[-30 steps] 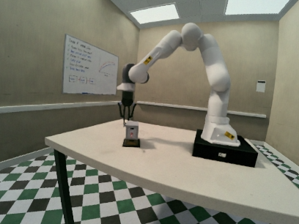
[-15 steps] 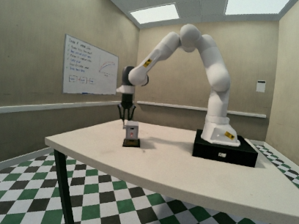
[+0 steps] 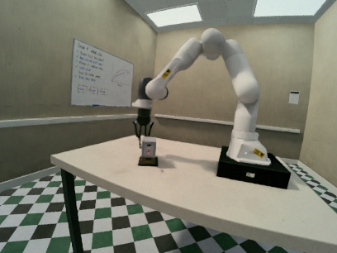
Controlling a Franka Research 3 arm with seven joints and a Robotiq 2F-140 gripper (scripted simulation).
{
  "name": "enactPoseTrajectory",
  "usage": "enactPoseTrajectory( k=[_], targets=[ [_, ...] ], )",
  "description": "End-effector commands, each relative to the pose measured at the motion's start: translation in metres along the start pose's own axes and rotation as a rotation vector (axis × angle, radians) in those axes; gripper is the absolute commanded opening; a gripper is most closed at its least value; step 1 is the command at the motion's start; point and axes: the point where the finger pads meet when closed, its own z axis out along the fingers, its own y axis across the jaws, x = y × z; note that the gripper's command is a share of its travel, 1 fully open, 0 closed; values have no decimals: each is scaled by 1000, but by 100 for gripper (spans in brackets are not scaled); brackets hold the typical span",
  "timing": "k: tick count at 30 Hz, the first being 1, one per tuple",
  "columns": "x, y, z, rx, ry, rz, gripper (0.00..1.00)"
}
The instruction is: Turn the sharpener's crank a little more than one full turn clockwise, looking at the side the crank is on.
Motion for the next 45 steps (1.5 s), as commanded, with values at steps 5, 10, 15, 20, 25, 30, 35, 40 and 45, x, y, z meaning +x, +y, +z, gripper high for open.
enactPoseTrajectory(
  k=[5,10,15,20,25,30,35,40,45],
  targets=[
    [0,8,13,-3,-2,5,10],
    [0,10,16,-3,-1,5,10],
    [0,15,21,-3,-1,5,10],
    [-1,21,24,-3,-1,5,10],
    [-1,25,26,-3,-1,5,10],
    [-1,31,28,-3,-1,5,10],
    [-1,37,30,-3,-1,5,10],
    [-1,44,30,-3,-2,5,10],
    [-1,48,30,-3,-1,5,10]
  ],
)
